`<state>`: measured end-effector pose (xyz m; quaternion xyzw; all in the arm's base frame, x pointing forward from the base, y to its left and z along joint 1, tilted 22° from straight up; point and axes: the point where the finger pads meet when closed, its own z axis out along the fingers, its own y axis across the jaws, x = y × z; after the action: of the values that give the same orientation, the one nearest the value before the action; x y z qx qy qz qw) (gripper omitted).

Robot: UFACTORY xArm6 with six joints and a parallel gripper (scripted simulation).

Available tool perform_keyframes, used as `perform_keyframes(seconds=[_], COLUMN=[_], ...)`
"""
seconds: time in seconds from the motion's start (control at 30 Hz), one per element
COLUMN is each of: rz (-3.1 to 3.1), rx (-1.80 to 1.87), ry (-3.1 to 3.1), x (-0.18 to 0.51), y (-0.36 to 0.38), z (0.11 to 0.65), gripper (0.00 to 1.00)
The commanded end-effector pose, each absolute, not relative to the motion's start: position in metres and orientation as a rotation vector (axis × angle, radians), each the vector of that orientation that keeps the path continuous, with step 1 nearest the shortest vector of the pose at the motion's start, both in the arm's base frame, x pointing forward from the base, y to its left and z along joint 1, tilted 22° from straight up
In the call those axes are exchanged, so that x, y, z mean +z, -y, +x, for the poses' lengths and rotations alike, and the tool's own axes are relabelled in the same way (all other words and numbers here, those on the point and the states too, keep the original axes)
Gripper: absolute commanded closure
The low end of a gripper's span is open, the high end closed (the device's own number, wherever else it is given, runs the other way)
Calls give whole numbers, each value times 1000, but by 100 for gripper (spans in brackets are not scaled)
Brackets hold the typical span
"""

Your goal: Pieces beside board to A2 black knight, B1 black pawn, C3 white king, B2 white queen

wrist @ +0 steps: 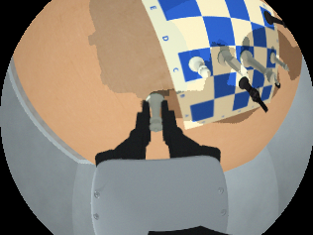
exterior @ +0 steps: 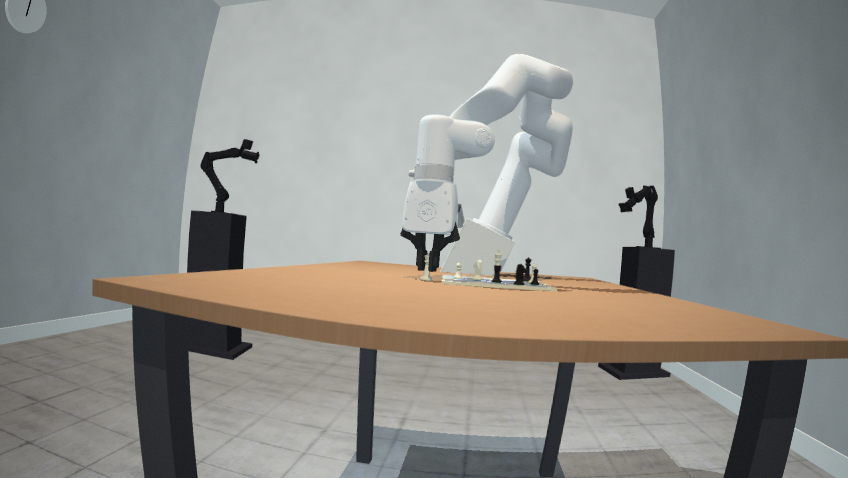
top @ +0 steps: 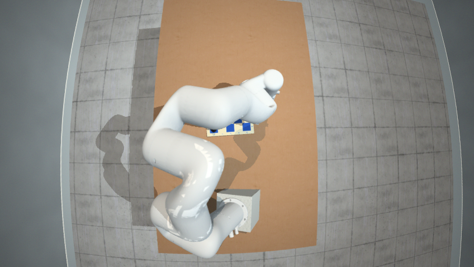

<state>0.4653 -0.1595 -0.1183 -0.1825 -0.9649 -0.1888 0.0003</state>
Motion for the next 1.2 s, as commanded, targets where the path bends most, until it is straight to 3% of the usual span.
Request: perform_keyframes(seconds=[0.0, 0.3, 0.83, 1.17], rz=[-574, -574, -574, -574], rx=[-592, -592, -592, -592], ry=[3035, 3035, 3035, 3035], x=[-117, -108, -28, -24], y=[161, 164, 196, 197], z=[467, 466, 460, 460], gripper=[100, 100, 100, 100])
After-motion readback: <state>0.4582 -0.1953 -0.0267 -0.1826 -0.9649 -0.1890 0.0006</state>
